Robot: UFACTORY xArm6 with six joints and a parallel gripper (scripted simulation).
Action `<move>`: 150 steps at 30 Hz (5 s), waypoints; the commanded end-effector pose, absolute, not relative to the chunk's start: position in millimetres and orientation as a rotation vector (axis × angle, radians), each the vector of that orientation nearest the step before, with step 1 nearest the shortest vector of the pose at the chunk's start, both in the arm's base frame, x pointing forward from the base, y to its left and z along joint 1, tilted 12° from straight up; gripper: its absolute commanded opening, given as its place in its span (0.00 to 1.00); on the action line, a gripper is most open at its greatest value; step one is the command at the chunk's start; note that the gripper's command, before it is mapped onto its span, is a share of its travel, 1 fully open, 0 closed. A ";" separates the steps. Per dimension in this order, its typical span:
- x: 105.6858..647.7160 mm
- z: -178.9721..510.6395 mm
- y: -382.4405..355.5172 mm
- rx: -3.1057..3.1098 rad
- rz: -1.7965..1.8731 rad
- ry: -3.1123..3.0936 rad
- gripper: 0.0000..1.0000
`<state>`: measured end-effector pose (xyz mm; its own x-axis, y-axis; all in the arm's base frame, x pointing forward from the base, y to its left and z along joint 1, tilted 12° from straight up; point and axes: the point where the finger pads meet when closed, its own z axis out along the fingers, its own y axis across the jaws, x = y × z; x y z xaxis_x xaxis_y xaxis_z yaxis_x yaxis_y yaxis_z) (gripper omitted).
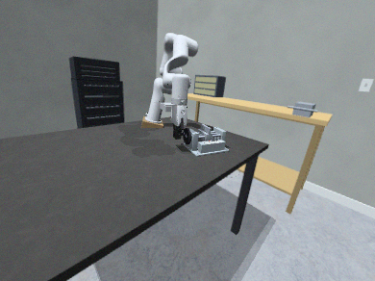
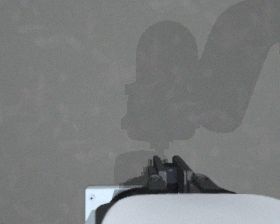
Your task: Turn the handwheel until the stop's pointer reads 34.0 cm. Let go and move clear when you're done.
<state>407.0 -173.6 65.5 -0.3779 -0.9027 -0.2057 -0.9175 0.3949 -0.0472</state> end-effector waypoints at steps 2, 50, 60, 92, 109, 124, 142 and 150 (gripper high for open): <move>410.0 55.4 -172.5 -1.622 0.108 2.451 0.06; 458.9 71.6 -196.7 -1.622 0.108 2.451 0.06; 449.8 86.6 -196.3 -1.622 0.108 2.451 0.06; 408.1 76.3 -176.5 -1.622 0.108 2.451 0.06; 416.9 45.9 -173.3 -1.622 0.108 2.451 0.06; 438.5 38.2 -180.6 -1.622 0.108 2.451 0.06; 459.6 59.2 -194.2 -1.622 0.108 2.451 0.06; 455.7 79.4 -197.1 -1.622 0.108 2.451 0.06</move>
<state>459.2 -196.4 69.5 -0.3776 -0.9029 -0.2056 -0.9172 0.3952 -0.0510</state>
